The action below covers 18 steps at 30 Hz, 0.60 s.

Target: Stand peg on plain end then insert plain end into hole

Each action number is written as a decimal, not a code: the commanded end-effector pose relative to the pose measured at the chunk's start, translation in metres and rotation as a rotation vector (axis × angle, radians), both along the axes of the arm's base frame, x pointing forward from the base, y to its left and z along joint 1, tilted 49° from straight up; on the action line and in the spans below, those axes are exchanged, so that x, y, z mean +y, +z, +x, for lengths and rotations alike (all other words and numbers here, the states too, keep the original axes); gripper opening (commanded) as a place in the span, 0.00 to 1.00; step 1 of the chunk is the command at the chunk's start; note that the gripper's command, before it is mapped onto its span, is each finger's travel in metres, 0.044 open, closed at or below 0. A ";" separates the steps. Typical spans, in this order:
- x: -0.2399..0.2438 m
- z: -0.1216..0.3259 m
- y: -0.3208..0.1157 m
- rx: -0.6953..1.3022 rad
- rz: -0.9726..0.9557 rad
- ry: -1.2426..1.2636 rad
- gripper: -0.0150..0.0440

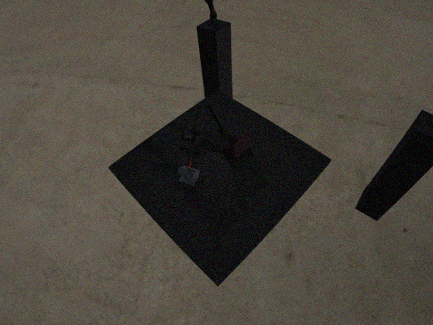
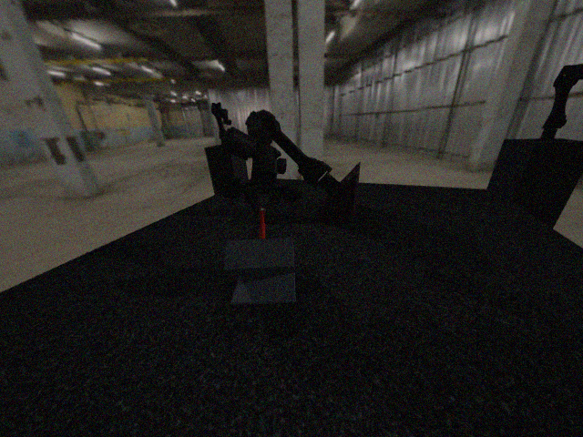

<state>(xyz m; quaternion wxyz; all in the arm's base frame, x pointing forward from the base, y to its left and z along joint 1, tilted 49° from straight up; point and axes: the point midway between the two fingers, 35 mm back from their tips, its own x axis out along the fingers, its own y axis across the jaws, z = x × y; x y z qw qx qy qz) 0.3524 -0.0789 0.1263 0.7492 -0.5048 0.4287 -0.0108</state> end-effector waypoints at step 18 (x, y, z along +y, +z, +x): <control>0.001 -0.002 -0.003 -0.001 0.000 0.000 0.25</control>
